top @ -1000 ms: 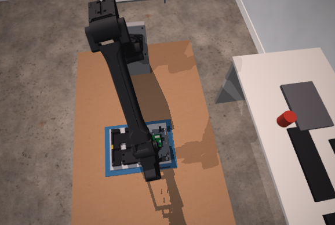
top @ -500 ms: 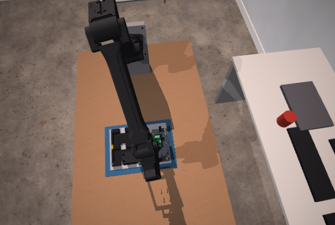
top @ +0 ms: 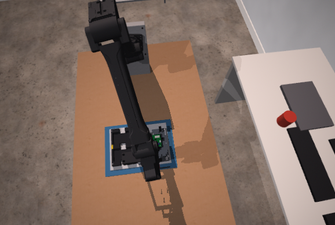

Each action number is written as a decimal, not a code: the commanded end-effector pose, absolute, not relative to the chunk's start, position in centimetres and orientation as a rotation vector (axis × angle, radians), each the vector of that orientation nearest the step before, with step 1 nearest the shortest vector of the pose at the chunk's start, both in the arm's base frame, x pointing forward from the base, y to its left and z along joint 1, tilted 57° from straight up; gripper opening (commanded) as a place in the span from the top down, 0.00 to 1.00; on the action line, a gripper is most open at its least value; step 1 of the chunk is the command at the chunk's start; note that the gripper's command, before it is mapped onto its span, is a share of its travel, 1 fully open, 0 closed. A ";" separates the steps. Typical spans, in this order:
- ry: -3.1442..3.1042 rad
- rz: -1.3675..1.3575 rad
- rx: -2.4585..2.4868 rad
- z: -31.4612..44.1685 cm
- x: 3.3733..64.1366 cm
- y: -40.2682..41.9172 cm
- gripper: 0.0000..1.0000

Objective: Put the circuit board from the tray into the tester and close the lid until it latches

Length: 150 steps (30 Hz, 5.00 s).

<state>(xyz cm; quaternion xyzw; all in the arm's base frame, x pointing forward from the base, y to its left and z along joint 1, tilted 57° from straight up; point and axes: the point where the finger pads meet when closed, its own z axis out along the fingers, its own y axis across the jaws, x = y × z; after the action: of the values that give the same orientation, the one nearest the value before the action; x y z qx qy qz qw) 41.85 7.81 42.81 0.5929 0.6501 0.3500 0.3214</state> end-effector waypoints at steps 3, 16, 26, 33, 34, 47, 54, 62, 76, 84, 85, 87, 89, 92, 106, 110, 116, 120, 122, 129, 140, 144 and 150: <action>1.699 0.907 1.550 42.9 42.5 7.2 0.52; 1.700 0.906 1.551 42.7 42.5 7.2 0.52; 1.700 0.907 1.550 42.6 42.4 7.2 0.52; 1.696 0.911 1.547 42.7 42.3 7.1 0.52; 1.695 0.912 1.546 42.8 42.2 7.1 0.52; 1.689 0.918 1.543 43.0 41.9 7.0 0.52; 1.687 0.920 1.541 43.1 41.9 7.0 0.52; 1.687 0.921 1.541 43.2 41.8 7.0 0.52; 1.686 0.921 1.540 43.2 41.8 7.0 0.52; 1.686 0.921 1.540 43.2 41.8 7.0 0.52; 1.686 0.921 1.540 43.2 41.8 7.0 0.52; 1.686 0.921 1.540 43.2 41.8 7.0 0.52; 1.686 0.921 1.540 43.2 41.8 7.0 0.52; 1.686 0.921 1.540 43.2 41.8 7.0 1.00; 1.690 0.917 1.543 43.1 41.8 7.0 1.00; 1.690 0.917 1.543 43.1 41.8 7.0 1.00; 1.690 0.916 1.544 43.1 41.8 7.0 1.00; 1.690 0.916 1.544 43.1 41.8 7.0 1.00; 1.690 0.916 1.544 43.1 41.8 7.0 1.00; 1.690 0.916 1.544 43.1 41.8 7.0 1.00; 1.690 0.917 1.543 43.1 41.7 7.0 1.00; 1.689 0.918 1.543 43.1 41.7 7.0 1.00; 1.685 0.922 1.539 43.3 41.5 7.0 1.00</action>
<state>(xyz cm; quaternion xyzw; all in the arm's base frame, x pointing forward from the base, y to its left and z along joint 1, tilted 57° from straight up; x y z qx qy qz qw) 41.89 7.79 42.47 0.5928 0.6507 0.3492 0.3212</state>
